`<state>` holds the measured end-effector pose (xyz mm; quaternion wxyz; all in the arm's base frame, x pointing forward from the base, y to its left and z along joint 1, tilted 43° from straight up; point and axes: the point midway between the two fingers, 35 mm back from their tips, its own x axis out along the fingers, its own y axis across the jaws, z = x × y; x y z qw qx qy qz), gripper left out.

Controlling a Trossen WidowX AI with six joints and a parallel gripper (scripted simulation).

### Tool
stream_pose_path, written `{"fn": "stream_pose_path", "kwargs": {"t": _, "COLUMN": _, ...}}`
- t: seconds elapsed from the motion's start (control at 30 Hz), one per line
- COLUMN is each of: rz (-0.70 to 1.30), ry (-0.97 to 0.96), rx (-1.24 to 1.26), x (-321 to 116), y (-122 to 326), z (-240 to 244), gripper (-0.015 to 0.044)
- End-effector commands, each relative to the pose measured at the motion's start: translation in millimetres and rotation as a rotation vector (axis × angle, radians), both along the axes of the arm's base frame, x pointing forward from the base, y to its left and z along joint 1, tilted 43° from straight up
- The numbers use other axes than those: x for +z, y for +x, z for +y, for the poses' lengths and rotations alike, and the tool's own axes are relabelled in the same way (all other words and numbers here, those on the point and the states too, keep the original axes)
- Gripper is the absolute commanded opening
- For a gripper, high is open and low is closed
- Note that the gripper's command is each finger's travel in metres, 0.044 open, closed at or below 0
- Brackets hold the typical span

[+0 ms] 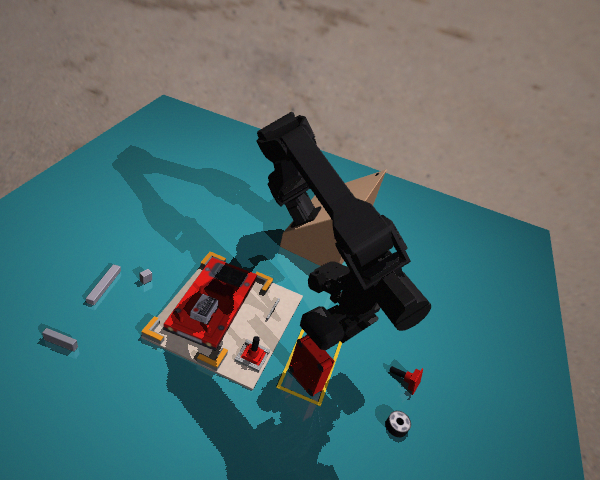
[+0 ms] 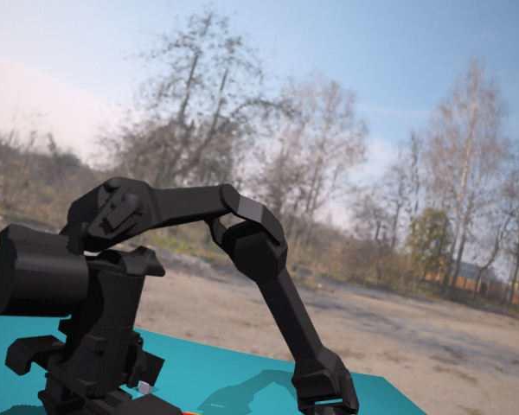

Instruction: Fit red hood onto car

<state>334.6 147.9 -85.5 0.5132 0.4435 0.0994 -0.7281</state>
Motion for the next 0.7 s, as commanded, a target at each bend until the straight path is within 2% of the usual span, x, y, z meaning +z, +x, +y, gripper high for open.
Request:
{"fn": "stream_pose_path", "kwargs": {"t": 0.0, "rz": 0.007, "ry": -0.008, "rx": 0.0, "x": -11, "y": -2, "z": -13, "gripper": 0.0}}
{"fn": "stream_pose_path", "kwargs": {"t": 0.67, "rz": 0.007, "ry": -0.008, "rx": 0.0, "x": -16, "y": 5, "z": -23, "gripper": 0.0}}
